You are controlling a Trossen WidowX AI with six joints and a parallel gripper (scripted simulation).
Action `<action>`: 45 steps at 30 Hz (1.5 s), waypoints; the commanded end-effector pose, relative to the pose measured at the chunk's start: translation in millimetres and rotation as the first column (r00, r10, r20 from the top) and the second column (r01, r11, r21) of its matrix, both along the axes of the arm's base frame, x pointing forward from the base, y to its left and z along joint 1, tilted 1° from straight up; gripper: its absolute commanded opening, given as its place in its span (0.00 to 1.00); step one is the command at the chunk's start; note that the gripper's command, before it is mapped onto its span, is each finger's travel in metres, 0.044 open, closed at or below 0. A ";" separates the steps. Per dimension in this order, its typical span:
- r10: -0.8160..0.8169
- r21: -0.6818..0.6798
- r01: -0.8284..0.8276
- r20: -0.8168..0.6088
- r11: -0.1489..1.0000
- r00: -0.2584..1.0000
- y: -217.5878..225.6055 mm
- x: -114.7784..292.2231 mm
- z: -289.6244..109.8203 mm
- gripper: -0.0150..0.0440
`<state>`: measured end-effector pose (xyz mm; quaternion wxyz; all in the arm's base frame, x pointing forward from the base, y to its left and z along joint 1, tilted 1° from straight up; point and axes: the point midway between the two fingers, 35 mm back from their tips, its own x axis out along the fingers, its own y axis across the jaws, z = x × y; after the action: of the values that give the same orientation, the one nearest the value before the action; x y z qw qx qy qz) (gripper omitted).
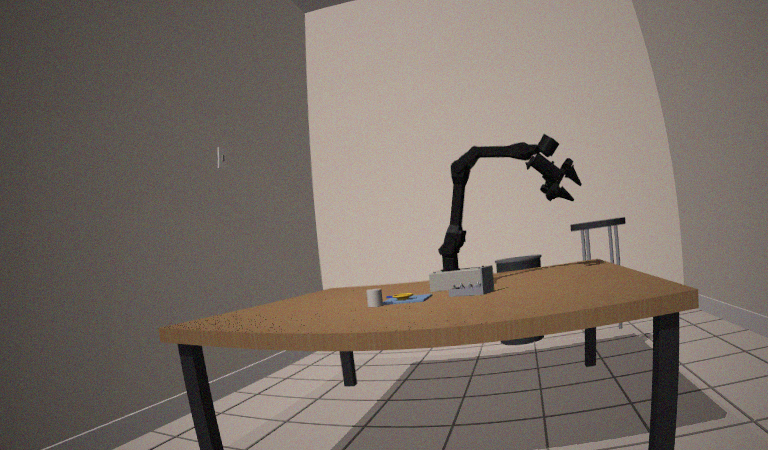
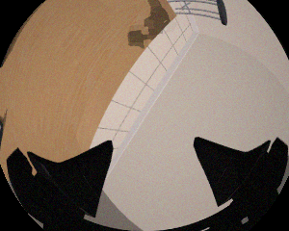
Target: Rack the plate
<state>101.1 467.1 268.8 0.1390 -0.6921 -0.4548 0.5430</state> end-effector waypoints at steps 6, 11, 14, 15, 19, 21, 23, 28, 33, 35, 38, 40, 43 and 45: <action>-0.152 -0.048 0.148 -0.117 0.988 0.981 -20.2 28.1 -7.0 0.93; -0.283 -0.087 0.271 -0.185 0.959 0.941 -35.7 60.2 -15.2 0.93; -0.363 -0.113 0.346 -0.226 0.932 0.904 -46.6 79.3 -20.2 0.93; -0.389 -0.122 0.370 -0.239 0.921 0.890 -50.4 85.6 -21.8 0.93; -0.493 -0.163 0.465 -0.280 0.870 0.824 -66.7 110.6 -27.9 0.93; -0.545 -0.186 0.512 -0.297 0.839 0.784 -75.7 123.2 -30.9 0.93; -0.594 -0.209 0.557 -0.314 0.804 0.741 -85.2 135.3 -33.8 0.93; -0.705 -0.266 0.656 -0.350 0.706 0.617 -110.6 163.9 -41.0 0.93; -0.796 -0.324 0.737 -0.377 0.593 0.475 -138.2 189.7 -48.0 0.93; -0.825 -0.347 0.764 -0.385 0.544 0.413 -149.9 199.2 -50.7 0.93; -0.862 -0.381 0.797 -0.395 0.468 0.318 -167.9 212.6 -54.6 0.93; -0.881 -0.404 0.815 -0.400 0.416 0.252 -180.2 220.9 -57.2 0.93; -0.902 -0.438 0.834 -0.404 0.335 0.151 -199.1 232.5 -61.0 0.93; -0.910 -0.459 0.843 -0.406 0.281 0.082 -212.0 239.5 -63.5 0.93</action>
<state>330.5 271.7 211.3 0.5160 -0.6275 0.1139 0.5719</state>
